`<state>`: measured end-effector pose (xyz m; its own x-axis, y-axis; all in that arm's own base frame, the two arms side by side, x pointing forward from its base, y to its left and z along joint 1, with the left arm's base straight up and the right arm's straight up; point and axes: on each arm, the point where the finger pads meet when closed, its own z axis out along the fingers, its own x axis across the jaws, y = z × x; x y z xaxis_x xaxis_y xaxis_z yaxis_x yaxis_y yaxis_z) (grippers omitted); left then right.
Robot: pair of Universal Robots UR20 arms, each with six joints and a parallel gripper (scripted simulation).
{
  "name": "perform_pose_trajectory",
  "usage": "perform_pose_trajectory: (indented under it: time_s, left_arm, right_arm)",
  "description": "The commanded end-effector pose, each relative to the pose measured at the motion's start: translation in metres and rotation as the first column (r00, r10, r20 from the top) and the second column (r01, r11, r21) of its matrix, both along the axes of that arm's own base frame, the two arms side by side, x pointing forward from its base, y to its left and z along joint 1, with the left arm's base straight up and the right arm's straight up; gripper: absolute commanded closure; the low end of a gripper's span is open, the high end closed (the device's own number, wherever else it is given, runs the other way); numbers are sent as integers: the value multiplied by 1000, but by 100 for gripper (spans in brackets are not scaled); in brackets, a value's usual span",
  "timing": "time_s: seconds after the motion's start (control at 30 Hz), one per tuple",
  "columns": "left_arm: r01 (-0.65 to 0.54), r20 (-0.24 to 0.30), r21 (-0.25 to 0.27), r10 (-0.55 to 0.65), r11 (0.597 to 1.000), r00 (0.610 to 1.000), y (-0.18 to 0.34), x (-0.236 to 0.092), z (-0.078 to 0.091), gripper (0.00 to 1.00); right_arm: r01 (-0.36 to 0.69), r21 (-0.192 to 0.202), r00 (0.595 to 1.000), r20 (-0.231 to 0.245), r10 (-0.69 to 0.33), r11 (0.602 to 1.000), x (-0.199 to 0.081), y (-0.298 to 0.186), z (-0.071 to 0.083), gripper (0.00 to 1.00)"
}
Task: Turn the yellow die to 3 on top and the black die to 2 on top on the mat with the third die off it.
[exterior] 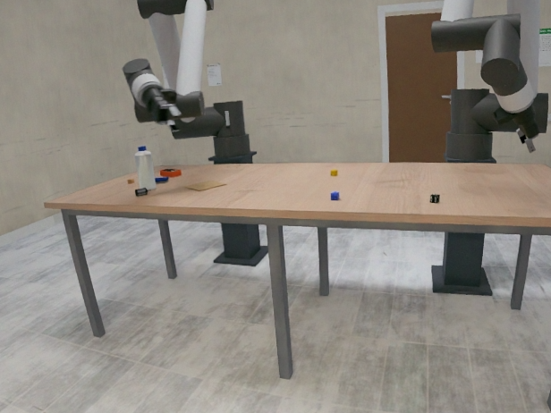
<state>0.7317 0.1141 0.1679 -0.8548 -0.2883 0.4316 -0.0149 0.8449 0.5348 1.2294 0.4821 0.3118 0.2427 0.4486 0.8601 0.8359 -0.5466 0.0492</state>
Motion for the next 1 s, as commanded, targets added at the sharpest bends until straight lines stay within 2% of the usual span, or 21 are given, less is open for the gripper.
perform_pose_trajectory:
  time_s: [0.0,0.2,0.27,0.3,0.47,0.77,0.83,0.87,0.97]
  left_arm:
    - [17,12,-11,-17,1000,1000,-16,4,-2,0]
    - [47,31,-30,-46,998,998,-44,10,-5,0]
    - [47,31,-30,-46,998,998,-44,10,-5,0]
    - [53,35,-34,-52,998,998,-49,11,-6,0]
    - [87,56,-56,-84,995,995,-80,16,-10,0]
    - [167,105,-105,-157,980,982,-153,23,-17,0]
    - [167,105,-105,-157,980,982,-153,23,-17,0]
    - [178,111,-111,-166,978,980,-162,23,-18,0]
    - [210,130,-130,-193,969,972,-190,24,-20,0]
  right_arm:
    - [81,-55,997,-4,-81,995,22,-97,-5,0]
    - [141,-99,990,-11,-142,985,35,-196,-13,0]
    - [141,-99,990,-11,-142,985,35,-196,-13,0]
    - [170,-121,985,-15,-173,978,39,-243,-16,0]
    - [214,-156,975,-22,-220,964,40,-319,-22,0]
    - [295,-227,950,-38,-311,928,27,-467,-35,0]
    - [295,-227,950,-38,-311,928,27,-467,-35,0]
    - [318,-249,940,-44,-338,915,19,-513,-39,0]
    - [338,-269,930,-49,-363,902,10,-555,-42,0]
